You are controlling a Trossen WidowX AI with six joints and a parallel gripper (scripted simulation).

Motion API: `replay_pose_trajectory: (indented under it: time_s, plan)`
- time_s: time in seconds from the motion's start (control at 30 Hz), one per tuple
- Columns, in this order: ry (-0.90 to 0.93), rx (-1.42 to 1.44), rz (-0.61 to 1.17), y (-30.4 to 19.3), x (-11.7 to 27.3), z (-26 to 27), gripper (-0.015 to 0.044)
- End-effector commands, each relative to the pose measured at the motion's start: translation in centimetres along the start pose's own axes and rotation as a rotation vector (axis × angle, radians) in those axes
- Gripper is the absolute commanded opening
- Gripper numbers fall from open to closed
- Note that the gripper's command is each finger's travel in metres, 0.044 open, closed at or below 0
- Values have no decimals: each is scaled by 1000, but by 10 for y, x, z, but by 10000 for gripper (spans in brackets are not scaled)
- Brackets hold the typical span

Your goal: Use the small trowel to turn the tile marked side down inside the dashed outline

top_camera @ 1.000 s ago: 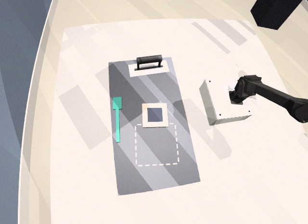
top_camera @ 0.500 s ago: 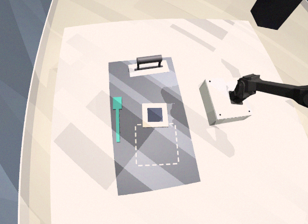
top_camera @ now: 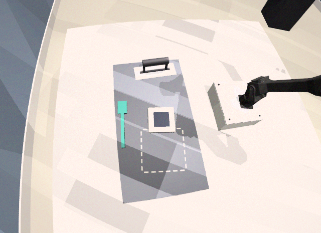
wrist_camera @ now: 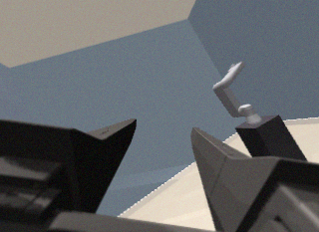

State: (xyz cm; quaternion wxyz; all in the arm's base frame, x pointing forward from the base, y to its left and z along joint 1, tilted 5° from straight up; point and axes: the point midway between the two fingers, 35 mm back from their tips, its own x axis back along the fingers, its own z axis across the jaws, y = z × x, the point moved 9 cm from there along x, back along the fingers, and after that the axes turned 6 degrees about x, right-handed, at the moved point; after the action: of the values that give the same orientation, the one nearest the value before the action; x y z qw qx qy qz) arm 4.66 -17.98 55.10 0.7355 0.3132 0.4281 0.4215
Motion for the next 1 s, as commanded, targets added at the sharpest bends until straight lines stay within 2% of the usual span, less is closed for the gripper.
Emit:
replay_pose_trajectory:
  time_s: [0.0,0.43,0.97]
  plan:
    - [51,44,72,-18,-5,10,270]
    - [194,273,248,-74,-15,42,270]
    - [461,613,570,-177,-8,96,270]
